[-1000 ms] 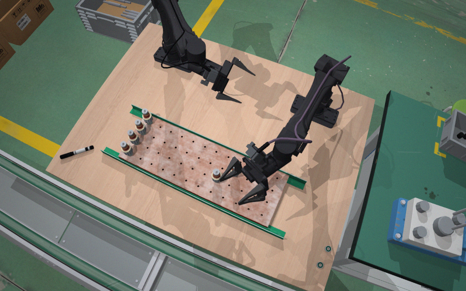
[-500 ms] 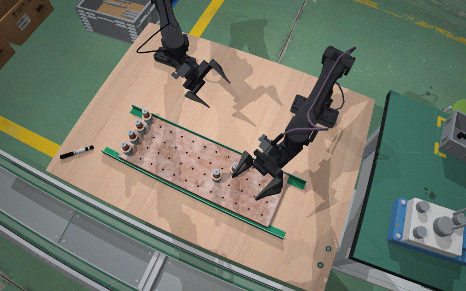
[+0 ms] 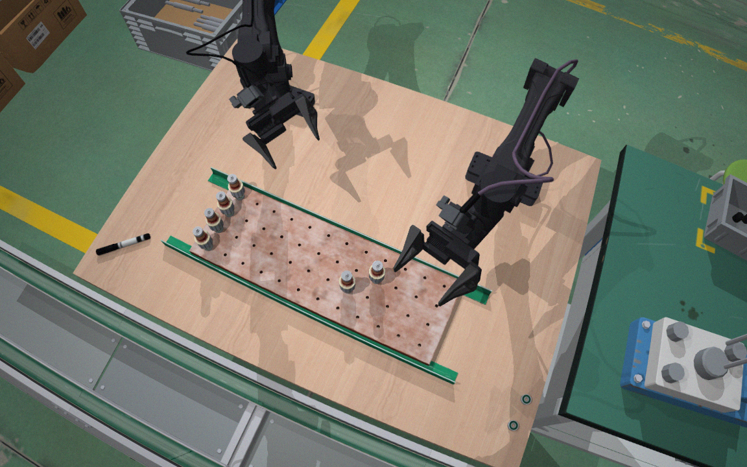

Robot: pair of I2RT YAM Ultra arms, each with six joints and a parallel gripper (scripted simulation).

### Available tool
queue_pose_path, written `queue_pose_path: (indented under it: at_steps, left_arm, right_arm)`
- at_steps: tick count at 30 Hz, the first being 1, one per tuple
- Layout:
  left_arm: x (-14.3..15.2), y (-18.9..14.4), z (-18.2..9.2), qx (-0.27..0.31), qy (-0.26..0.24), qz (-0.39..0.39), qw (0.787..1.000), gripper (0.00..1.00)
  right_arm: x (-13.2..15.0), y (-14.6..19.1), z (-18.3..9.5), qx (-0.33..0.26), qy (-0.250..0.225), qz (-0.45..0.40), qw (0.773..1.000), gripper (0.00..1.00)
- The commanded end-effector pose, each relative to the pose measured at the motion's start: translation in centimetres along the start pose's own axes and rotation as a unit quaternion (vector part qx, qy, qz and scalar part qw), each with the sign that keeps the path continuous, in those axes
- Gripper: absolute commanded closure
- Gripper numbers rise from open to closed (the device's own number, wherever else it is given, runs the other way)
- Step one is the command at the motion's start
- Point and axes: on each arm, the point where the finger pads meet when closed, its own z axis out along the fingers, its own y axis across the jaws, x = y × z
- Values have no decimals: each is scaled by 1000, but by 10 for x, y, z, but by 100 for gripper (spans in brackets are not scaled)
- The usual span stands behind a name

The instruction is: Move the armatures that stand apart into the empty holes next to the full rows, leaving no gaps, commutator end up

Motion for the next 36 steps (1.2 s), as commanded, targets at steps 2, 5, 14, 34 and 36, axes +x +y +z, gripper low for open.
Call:
queue_pose_path:
  at_steps: [2,5,14,34,36]
  left_arm:
    - [-5,12,-17,-25,12,-17,999,0]
    - [-10,17,-27,-36,14,-24,999,0]
    - [-20,29,-51,-67,17,-41,997,0]
    - [-36,50,-113,-135,22,-79,987,0]
    - [-44,53,-121,-144,16,-83,986,0]
  right_arm:
    - [-19,-22,-22,49,-23,-26,998,0]
    - [-29,-39,-35,84,-37,-39,995,0]
    - [-44,-76,-68,160,-57,-64,983,0]
    - [-76,-147,-170,351,-95,-122,924,0]
    - [-80,-152,-183,372,-100,-129,914,0]
